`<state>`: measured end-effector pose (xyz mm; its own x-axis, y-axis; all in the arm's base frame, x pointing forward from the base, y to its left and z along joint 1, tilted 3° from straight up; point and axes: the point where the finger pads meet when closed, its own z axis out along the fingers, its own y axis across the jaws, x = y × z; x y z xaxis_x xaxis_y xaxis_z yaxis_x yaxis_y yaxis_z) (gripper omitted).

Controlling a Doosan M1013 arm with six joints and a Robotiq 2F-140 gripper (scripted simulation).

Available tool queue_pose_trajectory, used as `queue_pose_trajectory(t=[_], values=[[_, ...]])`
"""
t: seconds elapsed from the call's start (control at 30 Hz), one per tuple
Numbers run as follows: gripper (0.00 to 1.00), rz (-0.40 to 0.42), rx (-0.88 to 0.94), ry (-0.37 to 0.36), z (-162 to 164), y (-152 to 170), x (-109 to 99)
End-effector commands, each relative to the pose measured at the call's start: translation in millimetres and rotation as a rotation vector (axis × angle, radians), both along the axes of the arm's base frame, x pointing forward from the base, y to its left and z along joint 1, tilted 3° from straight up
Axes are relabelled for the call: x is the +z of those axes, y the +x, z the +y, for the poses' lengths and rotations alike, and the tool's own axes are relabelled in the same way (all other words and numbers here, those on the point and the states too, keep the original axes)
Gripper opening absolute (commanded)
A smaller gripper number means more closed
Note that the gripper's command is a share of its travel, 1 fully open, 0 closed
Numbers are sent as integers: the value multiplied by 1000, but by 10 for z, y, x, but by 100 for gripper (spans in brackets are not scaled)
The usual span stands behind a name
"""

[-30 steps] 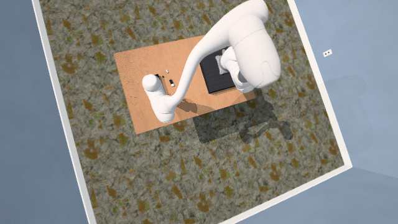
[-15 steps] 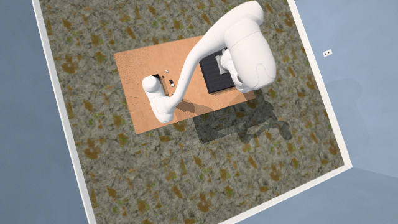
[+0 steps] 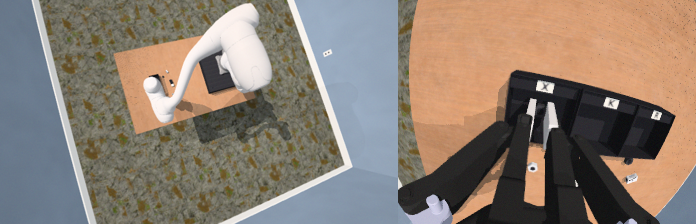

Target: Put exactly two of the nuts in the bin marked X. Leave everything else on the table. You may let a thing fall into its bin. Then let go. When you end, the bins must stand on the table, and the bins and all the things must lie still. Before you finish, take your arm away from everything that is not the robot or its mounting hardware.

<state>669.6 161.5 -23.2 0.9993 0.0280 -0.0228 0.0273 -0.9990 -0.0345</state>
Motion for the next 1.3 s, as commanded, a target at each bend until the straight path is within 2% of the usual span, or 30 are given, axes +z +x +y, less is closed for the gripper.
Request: queue_pose_trajectory(t=[0.0, 0.93, 0.97, 1.27], values=[[8, 7, 0, 3, 6, -77, -67], [8, 7, 0, 3, 27, -125, -64], [20, 7, 0, 3, 27, -125, -64], [20, 7, 0, 3, 27, -125, -64]])
